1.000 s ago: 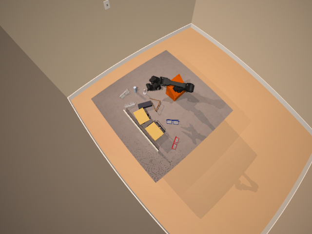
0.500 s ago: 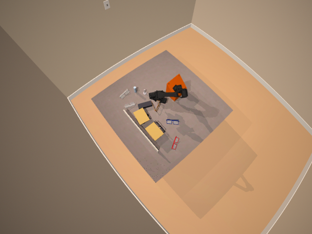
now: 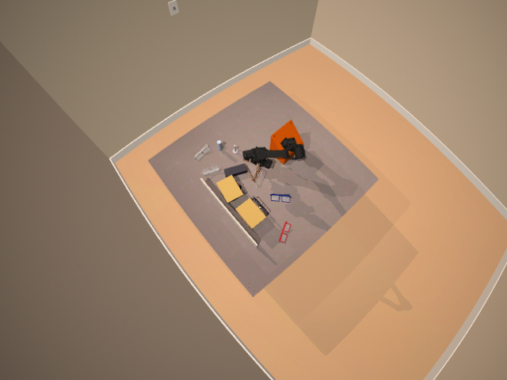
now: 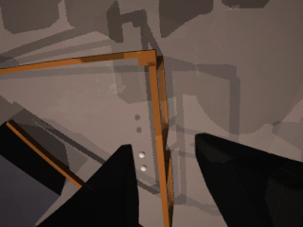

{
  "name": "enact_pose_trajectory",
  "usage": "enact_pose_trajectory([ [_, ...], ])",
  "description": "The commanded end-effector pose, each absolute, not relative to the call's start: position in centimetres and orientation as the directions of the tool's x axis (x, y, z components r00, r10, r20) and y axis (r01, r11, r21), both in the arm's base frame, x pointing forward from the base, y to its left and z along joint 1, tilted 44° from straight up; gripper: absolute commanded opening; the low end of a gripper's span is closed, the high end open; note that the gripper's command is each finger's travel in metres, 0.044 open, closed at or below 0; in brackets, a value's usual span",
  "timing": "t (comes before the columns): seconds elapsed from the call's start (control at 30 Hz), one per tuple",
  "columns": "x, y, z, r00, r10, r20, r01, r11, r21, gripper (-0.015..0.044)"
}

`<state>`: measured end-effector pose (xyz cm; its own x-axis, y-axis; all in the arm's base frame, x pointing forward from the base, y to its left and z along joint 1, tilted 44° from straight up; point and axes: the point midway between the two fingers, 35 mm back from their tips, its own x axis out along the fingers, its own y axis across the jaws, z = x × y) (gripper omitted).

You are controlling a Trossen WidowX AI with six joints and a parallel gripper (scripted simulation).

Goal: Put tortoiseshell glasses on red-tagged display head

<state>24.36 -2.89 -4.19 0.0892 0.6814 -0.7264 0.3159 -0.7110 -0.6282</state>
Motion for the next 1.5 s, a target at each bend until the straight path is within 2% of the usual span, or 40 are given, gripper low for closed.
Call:
enact_pose_trajectory([
  [0.0,24.3,-2.9,-4.2,0.09,0.683,-0.725,0.309,-0.711,-0.632,0.012],
  [1.47,24.5,1.7,-8.2,0.09,0.685,-0.723,0.308,-0.709,-0.634,0.012],
])
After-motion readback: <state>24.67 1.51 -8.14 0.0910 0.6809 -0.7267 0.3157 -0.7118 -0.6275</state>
